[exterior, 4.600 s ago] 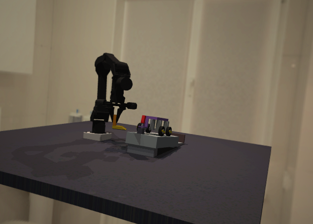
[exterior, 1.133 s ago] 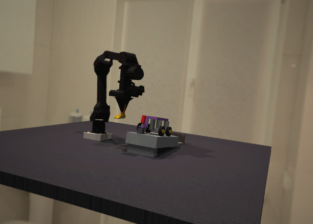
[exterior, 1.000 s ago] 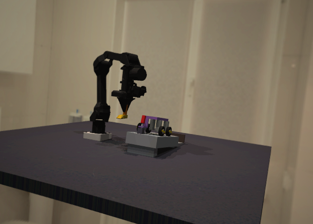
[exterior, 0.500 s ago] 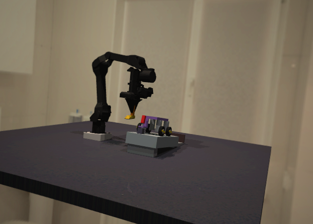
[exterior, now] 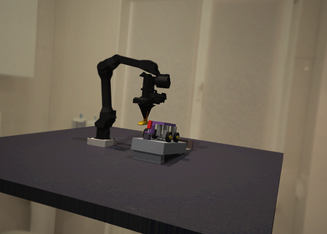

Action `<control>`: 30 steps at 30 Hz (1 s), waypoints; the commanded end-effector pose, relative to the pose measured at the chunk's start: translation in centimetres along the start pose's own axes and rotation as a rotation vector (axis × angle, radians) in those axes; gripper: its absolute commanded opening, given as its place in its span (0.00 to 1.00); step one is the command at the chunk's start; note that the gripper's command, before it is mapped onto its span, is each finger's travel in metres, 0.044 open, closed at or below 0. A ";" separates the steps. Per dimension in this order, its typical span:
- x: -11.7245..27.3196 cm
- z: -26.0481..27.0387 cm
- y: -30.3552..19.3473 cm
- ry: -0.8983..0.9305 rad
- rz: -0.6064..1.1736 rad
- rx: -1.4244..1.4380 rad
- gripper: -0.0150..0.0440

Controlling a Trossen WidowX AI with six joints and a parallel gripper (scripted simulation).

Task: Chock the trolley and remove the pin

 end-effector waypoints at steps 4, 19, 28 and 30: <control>-0.1 2.5 1.0 0.007 -0.008 -0.004 0.25; -0.3 8.0 3.0 0.013 -0.010 -0.004 0.25; -0.3 10.5 4.0 0.000 -0.008 -0.004 0.25; -0.3 10.7 4.1 -0.037 -0.002 -0.005 0.25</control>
Point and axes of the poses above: the point midway between the two fingers, 35 mm back from their tips, its own x axis back along the fingers, its own z axis across the jaws, y = z × x, the point moved 1 cm from there along x, back along the fingers, and after that the axes turned 7 degrees about x, right-handed, at the moved point
